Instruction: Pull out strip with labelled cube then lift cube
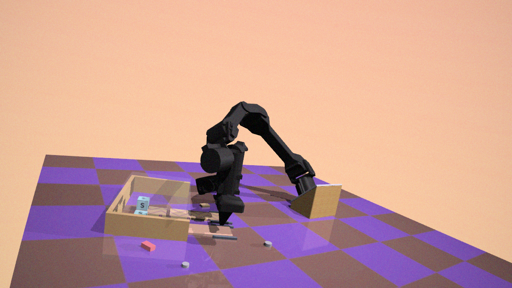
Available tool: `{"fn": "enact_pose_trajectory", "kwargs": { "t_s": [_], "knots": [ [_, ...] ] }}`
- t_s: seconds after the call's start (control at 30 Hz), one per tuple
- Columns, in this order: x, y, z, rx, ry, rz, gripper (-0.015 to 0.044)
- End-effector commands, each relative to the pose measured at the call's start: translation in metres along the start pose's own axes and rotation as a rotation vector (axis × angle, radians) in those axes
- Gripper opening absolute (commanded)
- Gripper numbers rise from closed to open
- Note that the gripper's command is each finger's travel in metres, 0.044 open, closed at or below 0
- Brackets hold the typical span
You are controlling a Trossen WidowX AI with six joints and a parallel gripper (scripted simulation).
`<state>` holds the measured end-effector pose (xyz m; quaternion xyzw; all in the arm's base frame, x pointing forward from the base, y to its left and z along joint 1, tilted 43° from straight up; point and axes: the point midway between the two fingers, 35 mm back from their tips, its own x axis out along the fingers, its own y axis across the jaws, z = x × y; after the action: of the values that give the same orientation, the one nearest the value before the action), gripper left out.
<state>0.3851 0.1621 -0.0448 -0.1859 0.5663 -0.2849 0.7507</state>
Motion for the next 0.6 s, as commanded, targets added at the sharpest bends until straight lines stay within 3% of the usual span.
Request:
{"fn": "enact_pose_trajectory", "kwargs": {
  "t_s": [0.0,0.57],
  "knots": [
    [0.0076,0.0003,-0.0012,-0.008,-0.002,-0.004,0.0],
    [0.0164,0.0003,-0.0014,-0.007,-0.003,-0.005,0.0]
  ]
}}
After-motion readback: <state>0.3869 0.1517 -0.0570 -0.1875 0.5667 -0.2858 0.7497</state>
